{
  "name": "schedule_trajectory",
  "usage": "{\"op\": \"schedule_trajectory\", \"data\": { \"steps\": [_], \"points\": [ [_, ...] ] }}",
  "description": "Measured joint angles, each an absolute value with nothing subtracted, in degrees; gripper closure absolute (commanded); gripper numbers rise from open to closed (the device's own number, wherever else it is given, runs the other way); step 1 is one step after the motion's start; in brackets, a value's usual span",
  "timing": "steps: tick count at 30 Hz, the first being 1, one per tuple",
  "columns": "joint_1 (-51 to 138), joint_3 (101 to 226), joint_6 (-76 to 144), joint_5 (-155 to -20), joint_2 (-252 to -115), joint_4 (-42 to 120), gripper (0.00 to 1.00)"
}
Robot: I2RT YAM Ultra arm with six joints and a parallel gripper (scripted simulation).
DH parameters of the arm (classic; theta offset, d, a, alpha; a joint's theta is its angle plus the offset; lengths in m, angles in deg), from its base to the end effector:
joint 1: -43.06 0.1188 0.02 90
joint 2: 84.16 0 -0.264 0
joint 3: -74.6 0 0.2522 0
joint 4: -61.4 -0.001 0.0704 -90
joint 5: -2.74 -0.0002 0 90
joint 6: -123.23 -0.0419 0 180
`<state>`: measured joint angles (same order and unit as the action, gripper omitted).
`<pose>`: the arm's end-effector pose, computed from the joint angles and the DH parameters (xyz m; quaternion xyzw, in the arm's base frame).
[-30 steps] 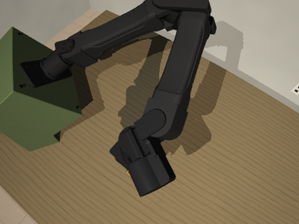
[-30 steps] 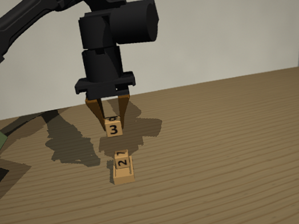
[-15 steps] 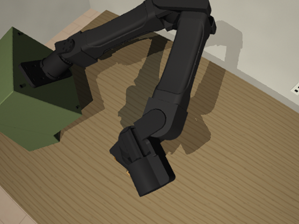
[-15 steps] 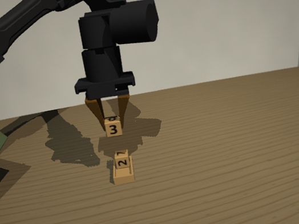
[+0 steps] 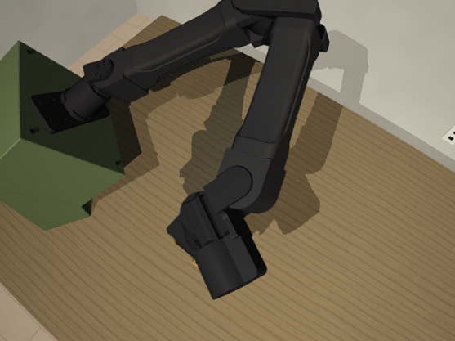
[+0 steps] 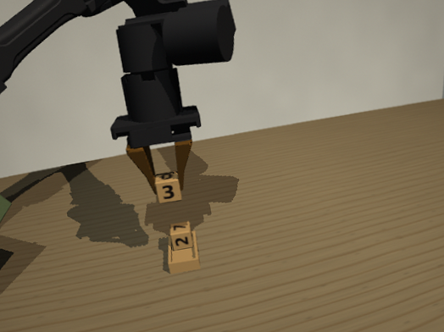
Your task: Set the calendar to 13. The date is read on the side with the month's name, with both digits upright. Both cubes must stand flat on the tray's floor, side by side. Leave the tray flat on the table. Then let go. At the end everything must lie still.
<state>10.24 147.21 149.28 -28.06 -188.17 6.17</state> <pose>0.2758 -0.1339 0.1518 -0.5881 0.6401 0.1079 0.4825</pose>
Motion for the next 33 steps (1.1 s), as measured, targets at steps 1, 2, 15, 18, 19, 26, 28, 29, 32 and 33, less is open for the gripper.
{"op": "schedule_trajectory", "data": {
  "steps": [1, 2, 15, 18, 19, 26, 28, 29, 32, 33],
  "points": [
    [10.2, 147.2, 149.3, -28.1, -188.2, 6.2, 0.74],
    [10.2, 147.2, 149.3, -28.1, -188.2, 6.2, 0.74],
    [11.3, 146.7, 141.5, -28.1, -186.3, 6.3, 0.74],
    [12.6, 146.3, 134.4, -28.4, -184.4, 6.6, 0.74],
    [13.0, 146.2, 132.0, -28.4, -183.7, 6.6, 0.74],
    [14.0, 145.8, 117.8, -28.8, -181.0, 7.1, 0.74],
    [15.0, 145.4, 113.1, -29.1, -180.1, 7.2, 0.74],
    [15.5, 145.4, 110.7, -29.2, -179.6, 7.3, 0.74],
    [16.4, 145.1, 103.6, -29.3, -177.8, 7.5, 0.74],
    [16.6, 145.0, 101.2, -29.4, -177.3, 7.5, 0.74]
  ]
}}
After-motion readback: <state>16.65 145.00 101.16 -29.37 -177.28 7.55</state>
